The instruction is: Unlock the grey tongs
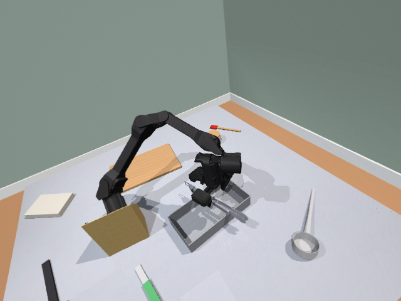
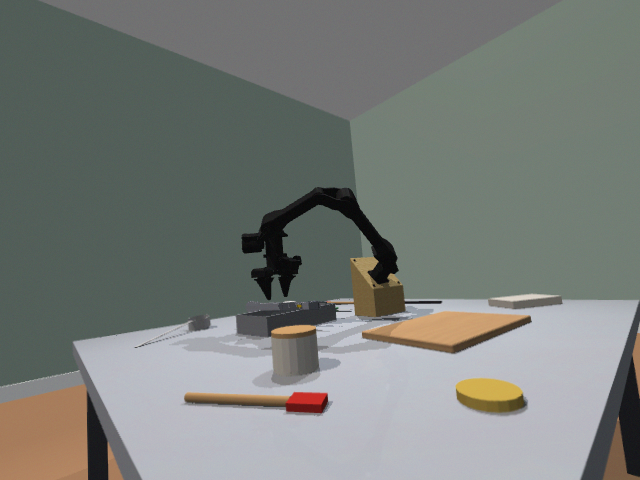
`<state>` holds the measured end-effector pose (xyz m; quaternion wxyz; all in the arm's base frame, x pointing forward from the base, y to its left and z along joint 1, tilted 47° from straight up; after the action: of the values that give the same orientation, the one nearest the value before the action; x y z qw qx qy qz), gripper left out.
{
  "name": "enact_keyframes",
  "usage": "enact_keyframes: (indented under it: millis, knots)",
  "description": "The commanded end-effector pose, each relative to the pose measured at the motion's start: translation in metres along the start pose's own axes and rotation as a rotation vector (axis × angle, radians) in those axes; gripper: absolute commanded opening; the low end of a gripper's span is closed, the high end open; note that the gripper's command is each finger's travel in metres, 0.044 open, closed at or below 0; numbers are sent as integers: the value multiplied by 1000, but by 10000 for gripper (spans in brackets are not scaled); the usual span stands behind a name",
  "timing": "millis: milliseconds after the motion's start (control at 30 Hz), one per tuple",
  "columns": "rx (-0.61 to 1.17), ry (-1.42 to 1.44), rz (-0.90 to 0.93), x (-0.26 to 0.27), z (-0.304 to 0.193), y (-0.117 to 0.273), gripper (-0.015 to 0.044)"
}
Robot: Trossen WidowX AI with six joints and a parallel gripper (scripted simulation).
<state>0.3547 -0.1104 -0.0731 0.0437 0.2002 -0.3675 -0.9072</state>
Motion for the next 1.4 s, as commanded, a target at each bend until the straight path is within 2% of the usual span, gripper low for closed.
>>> enact_keyframes:
  millis: [0,1367]
  knots:
    - [3,2,-5,-3,1,1,440]
    - [1,2,-7,-4,1,-66,440]
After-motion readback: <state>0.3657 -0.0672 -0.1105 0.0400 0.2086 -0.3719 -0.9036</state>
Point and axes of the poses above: the point midway between the two fingers, 35 mm back from their tips, its own y axis back along the fingers, its own x axis across the jaws, z = x × y, the point moved 1 cm from there along y, back along the fingers, and after that the axes turned 1 degree about -y, right-handed, at the moved point
